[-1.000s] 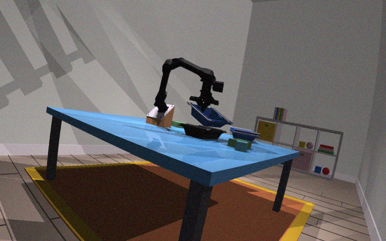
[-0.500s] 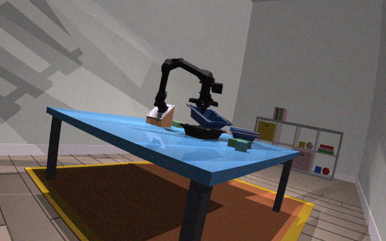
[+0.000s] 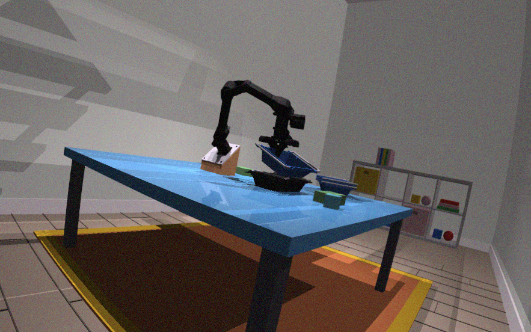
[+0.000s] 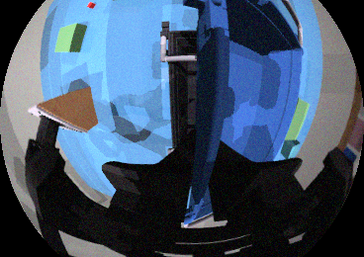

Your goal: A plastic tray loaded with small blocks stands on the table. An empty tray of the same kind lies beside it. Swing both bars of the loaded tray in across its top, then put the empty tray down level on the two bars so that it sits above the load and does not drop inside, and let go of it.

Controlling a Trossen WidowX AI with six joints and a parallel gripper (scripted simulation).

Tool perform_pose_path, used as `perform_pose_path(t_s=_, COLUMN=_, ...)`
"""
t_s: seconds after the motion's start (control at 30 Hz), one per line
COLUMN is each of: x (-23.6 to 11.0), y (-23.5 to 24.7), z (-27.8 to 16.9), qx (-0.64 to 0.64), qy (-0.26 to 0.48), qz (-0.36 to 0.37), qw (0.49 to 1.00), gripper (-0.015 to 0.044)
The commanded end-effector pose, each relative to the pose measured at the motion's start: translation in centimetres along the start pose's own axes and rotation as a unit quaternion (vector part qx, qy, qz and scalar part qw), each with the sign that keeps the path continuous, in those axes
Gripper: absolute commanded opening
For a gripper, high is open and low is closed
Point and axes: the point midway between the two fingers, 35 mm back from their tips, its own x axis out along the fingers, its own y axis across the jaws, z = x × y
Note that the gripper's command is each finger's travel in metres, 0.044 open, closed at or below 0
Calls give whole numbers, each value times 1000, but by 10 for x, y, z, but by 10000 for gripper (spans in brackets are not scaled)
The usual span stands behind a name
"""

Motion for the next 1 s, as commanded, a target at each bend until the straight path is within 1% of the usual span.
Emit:
perform_pose_path(t_s=0.0, x=4, y=5, z=0, qx=-4, qy=1, qz=9, qw=1000, gripper=0)
perform_pose_path(t_s=0.97, x=10, y=10, z=0, qx=-4, qy=2, qz=9, qw=1000, gripper=0)
